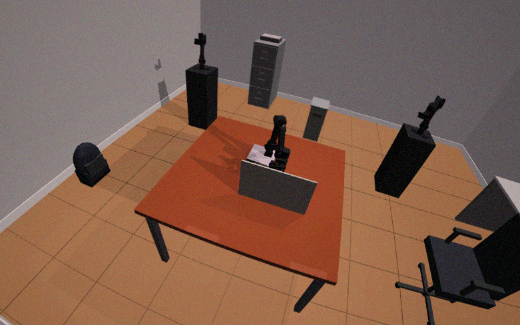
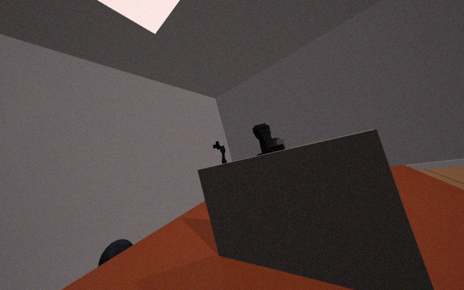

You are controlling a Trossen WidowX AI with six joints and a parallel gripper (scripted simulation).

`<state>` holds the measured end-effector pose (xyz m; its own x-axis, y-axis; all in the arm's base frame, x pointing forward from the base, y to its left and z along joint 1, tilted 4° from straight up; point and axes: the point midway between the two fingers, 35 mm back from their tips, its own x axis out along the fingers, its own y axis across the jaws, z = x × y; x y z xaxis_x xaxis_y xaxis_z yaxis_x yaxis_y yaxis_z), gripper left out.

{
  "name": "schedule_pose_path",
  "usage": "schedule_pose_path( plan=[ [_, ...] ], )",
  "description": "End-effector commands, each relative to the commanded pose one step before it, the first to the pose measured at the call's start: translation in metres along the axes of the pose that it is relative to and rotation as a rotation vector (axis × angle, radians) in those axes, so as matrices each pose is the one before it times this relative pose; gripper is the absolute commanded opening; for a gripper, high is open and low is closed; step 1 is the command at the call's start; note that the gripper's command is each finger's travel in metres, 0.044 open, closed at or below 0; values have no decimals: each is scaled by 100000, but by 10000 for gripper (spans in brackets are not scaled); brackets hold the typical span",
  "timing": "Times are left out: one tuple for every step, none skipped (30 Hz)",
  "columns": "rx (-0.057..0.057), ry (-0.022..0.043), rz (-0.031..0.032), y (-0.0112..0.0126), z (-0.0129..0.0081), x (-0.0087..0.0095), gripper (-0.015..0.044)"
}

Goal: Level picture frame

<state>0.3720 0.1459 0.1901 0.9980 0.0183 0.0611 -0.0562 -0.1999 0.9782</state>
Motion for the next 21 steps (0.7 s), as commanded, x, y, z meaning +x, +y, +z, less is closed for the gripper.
schedule_pose_path(
  plan=[
    [415, 353, -154, -49, -64, 13, 0],
    [0, 0, 0, 0, 0, 0, 0],
    [0, 0, 0, 4, 3, -1, 0],
    [-1, 0, 0, 8, 5, -1, 0],
    [-1, 0, 0, 11, 5, -1, 0],
    [-1, 0, 0, 15, 5, -1, 0],
    [-1, 0, 0, 19, 6, -1, 0],
    [-1, 0, 0, 24, 6, -1, 0],
    [-1, 0, 0, 29, 6, -1, 0],
    [-1, 0, 0, 32, 5, -1, 0],
    [-1, 0, 1, 33, 5, 0, 0],
    [-1, 0, 1, 33, 4, 0, 0],
    [-1, 0, 1, 33, 3, 0, 0],
    [0, 0, 1, 33, 3, 0, 0],
    [0, 0, 1, 33, 2, 0, 0],
    [0, 0, 1, 33, 2, 0, 0],
    [0, 0, 1, 33, 2, 0, 0],
    [0, 0, 1, 33, 1, 0, 0],
    [0, 0, 1, 33, 1, 0, 0],
    [0, 0, 1, 33, 1, 0, 0],
    [0, 0, 1, 33, 1, 0, 0]
  ],
)
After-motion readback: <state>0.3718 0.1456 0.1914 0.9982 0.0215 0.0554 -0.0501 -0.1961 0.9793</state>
